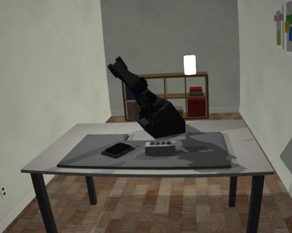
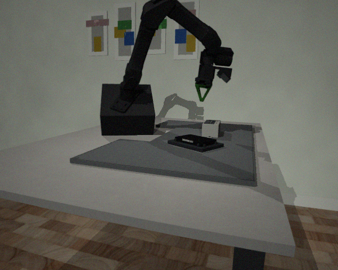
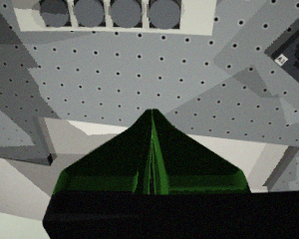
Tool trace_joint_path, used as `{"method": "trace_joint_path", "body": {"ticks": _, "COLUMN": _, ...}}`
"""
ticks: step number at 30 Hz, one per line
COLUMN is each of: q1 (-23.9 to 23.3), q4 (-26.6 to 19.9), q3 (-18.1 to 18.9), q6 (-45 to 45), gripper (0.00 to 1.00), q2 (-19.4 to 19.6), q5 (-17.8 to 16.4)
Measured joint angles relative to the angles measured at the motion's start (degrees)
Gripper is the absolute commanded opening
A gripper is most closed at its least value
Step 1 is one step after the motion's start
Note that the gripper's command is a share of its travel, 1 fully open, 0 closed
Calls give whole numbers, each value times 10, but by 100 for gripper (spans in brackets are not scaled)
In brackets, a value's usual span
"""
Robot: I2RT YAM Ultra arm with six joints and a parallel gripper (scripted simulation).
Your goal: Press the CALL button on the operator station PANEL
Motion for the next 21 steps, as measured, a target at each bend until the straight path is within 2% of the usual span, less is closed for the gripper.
{"method": "trace_joint_path", "body": {"ticks": 8, "q1": 47, "q4": 30, "q3": 25, "q6": 41, "gripper": 0, "q2": 71, "q5": 49}}
{"method": "trace_joint_path", "body": {"ticks": 12, "q1": 66, "q4": 41, "q3": 39, "q6": 58, "gripper": 0, "q2": 106, "q5": 63}}
{"method": "trace_joint_path", "body": {"ticks": 21, "q1": 66, "q4": 42, "q3": 47, "q6": 69, "gripper": 0, "q2": 110, "q5": 75}}
